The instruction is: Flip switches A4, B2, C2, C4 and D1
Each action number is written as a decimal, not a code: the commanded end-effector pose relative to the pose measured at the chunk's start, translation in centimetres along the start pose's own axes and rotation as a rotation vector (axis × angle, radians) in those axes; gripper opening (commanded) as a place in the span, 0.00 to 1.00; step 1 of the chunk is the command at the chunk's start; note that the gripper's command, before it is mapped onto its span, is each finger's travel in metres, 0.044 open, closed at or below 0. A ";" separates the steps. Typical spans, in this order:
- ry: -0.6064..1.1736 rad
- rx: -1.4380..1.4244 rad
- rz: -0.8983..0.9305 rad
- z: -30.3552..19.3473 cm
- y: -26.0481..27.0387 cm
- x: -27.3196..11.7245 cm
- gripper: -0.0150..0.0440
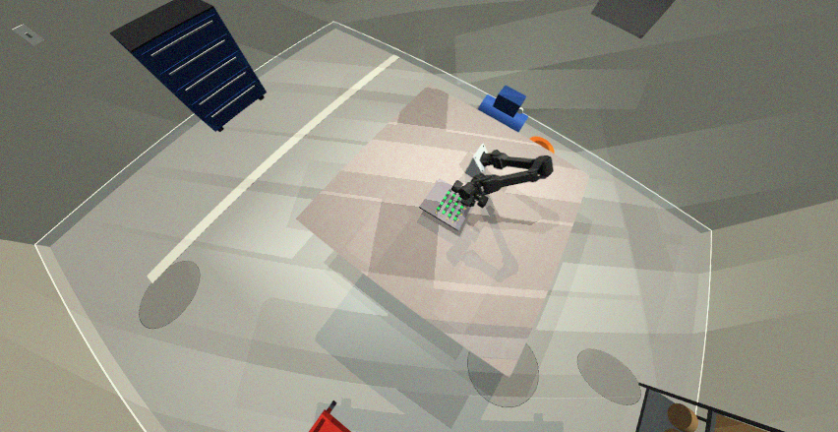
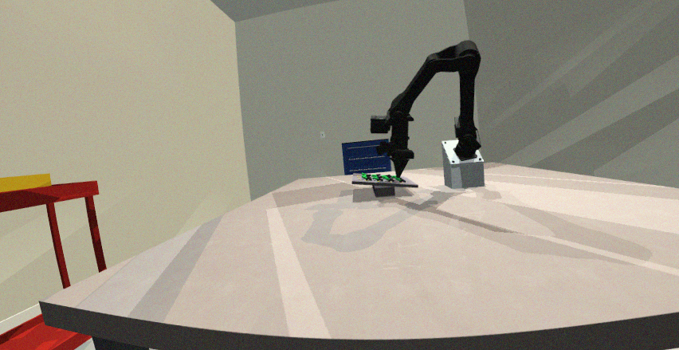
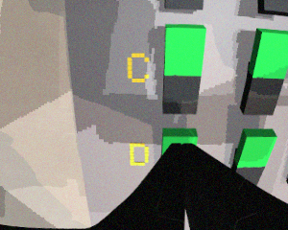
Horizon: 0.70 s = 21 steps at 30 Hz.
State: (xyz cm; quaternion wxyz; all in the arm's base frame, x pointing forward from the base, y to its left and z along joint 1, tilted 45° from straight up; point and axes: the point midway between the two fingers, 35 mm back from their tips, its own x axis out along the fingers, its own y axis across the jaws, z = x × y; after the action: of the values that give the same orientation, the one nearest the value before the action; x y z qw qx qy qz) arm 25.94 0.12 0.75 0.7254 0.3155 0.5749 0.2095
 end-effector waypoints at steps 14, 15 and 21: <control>-0.001 0.005 0.004 0.0 0.0 0.3 0.25; -0.001 0.005 0.004 0.0 0.0 0.3 0.25; -0.001 0.005 0.004 0.0 0.0 0.3 0.25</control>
State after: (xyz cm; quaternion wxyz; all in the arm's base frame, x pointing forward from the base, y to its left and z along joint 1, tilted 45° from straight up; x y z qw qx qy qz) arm 26.01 0.29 0.58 0.7254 0.3157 0.5747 0.2094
